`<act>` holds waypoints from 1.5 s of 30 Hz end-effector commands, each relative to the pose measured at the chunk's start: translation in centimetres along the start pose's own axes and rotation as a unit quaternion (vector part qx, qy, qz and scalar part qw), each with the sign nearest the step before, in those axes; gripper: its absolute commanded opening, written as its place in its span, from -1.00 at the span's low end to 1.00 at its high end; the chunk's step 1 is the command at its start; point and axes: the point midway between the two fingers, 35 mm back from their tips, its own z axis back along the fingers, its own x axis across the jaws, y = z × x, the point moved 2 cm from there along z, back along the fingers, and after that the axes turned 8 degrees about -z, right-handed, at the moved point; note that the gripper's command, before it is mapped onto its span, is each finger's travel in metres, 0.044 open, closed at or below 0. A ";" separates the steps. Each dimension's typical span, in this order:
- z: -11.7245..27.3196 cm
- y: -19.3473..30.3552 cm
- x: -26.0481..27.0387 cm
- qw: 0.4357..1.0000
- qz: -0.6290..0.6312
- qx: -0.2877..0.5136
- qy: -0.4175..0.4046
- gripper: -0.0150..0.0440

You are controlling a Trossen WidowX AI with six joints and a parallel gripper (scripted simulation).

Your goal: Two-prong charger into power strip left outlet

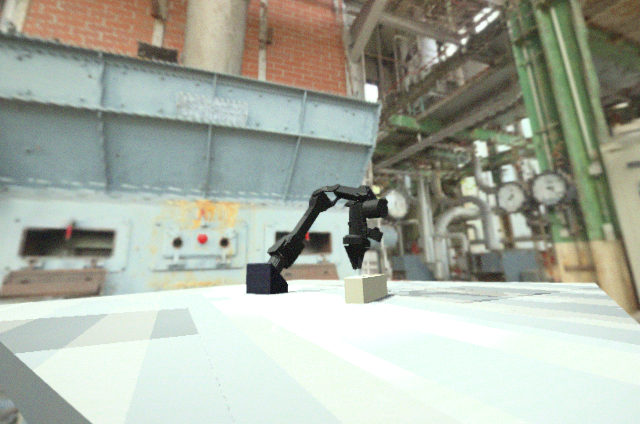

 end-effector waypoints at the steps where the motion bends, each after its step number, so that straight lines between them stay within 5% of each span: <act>1: -0.4 0.0 -0.2 1.000 0.004 0.003 0.001 1.00; 45: -6.0 -0.5 -0.1 1.000 0.008 0.002 0.003 0.91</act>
